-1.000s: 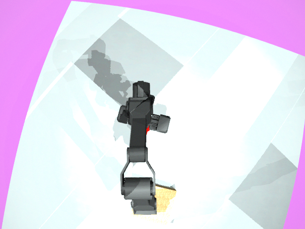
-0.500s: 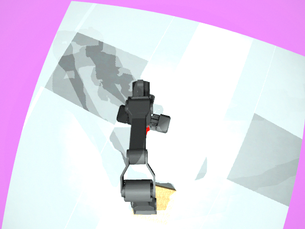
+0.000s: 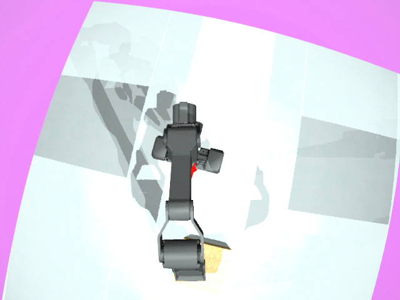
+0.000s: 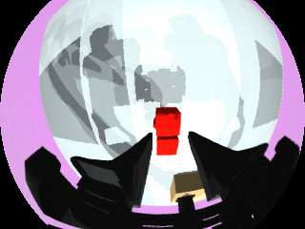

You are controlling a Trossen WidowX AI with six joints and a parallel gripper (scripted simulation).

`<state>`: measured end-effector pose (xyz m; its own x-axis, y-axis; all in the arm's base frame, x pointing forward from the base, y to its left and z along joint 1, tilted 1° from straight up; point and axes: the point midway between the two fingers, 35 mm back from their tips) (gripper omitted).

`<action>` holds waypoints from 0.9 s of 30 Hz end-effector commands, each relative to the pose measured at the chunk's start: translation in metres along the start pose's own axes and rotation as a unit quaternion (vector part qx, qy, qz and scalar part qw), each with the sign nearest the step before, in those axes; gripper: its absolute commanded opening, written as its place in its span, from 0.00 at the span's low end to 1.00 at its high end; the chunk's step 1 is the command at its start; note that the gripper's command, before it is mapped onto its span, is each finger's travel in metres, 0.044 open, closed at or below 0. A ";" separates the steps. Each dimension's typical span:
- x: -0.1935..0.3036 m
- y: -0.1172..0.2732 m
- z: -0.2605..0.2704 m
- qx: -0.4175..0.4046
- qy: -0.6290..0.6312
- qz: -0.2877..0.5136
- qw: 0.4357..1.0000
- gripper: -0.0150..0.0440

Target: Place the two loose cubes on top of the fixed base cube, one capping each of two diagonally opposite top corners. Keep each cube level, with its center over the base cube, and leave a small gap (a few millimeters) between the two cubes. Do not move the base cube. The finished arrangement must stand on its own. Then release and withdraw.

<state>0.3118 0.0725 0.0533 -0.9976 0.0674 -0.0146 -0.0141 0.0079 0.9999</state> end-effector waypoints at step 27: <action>-0.001 0.036 0.000 -0.001 0.000 -0.002 1.000 0.82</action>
<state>0.3106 0.0725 0.0846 -0.9977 0.0667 -0.0132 -0.0127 0.0078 0.9999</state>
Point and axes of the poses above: the point midway between the two fingers, 35 mm back from their tips, its own y axis back along the fingers, its own z axis across the jaws, x = y × z, and after that the axes turned 2 degrees about -y, right-handed
